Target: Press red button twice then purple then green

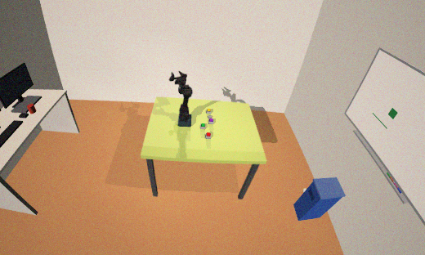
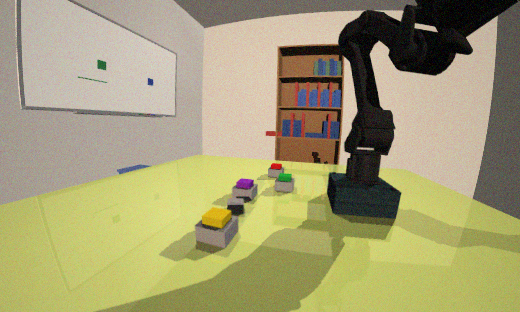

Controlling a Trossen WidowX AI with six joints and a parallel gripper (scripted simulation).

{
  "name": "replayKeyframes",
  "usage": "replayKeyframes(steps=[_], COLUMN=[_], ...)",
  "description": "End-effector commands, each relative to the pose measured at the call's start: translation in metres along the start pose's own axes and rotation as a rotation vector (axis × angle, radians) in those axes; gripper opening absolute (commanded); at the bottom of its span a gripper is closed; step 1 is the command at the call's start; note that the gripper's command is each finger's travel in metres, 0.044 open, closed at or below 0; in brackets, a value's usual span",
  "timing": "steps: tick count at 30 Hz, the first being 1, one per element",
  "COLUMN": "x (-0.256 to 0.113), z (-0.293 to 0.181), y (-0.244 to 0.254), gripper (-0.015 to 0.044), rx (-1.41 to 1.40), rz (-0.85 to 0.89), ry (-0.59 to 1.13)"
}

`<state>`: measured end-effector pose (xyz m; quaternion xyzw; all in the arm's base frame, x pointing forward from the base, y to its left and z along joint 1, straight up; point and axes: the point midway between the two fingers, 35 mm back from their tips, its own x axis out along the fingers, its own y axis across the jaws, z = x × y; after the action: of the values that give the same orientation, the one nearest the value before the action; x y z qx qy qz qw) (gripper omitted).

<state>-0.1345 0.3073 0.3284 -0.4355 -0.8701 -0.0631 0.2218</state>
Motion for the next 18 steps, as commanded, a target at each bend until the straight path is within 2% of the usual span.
replayKeyframes(steps=[1,3,8,13,18], x=[0.0,-0.001,-0.025,-0.072,-0.137], z=[0.001,0.005,0.013,0.013,0.005], y=[0.003,0.029,0.125,0.205,0.268], gripper=[0.04,0.04,0.04,0.04,0.04], rx=[0.006,0.056,0.262,0.456,0.65], rz=[0.01,0.091,0.424,0.736,1.043], ry=[-0.005,-0.043,-0.13,-0.123,-0.04])
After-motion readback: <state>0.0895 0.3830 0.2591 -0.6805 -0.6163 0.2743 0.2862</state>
